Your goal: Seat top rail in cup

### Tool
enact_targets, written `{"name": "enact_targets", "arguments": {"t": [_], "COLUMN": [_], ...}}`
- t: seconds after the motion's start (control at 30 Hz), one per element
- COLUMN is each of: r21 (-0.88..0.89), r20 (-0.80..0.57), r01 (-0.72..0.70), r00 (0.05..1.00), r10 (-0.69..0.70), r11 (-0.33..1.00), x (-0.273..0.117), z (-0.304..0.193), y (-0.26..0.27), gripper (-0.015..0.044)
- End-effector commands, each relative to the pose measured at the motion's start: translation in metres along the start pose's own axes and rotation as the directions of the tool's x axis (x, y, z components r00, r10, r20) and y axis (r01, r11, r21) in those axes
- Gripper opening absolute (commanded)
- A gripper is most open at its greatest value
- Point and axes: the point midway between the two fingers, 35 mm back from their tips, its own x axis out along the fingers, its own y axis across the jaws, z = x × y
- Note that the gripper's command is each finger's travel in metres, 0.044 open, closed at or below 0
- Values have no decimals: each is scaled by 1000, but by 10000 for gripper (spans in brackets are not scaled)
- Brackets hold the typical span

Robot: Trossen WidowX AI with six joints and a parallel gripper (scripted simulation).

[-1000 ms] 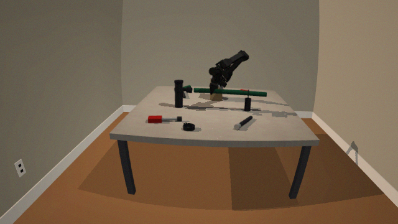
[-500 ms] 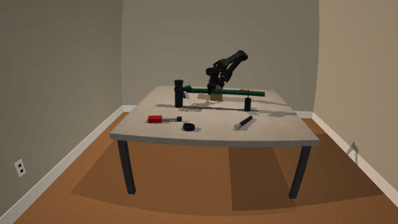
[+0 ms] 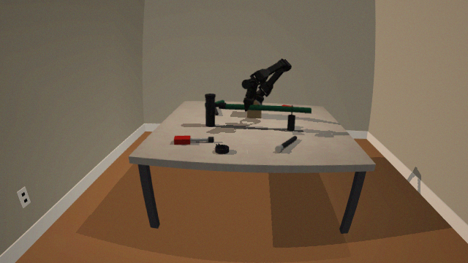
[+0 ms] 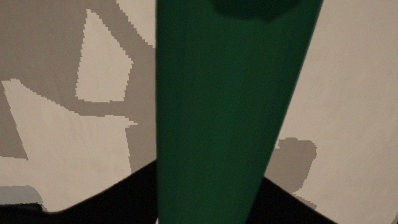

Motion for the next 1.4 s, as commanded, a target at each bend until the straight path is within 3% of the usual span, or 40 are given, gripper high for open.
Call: {"name": "enact_targets", "arguments": {"t": [0.0, 1.37], "r21": [-5, -1], "r20": [-19, -3], "r01": [12, 1], "r00": [1000, 1000], "r10": [-12, -1], "r11": [1000, 1000], "x": [-3, -1], "z": [-6, -1], "y": [-3, 0], "gripper": [0, 0]}}
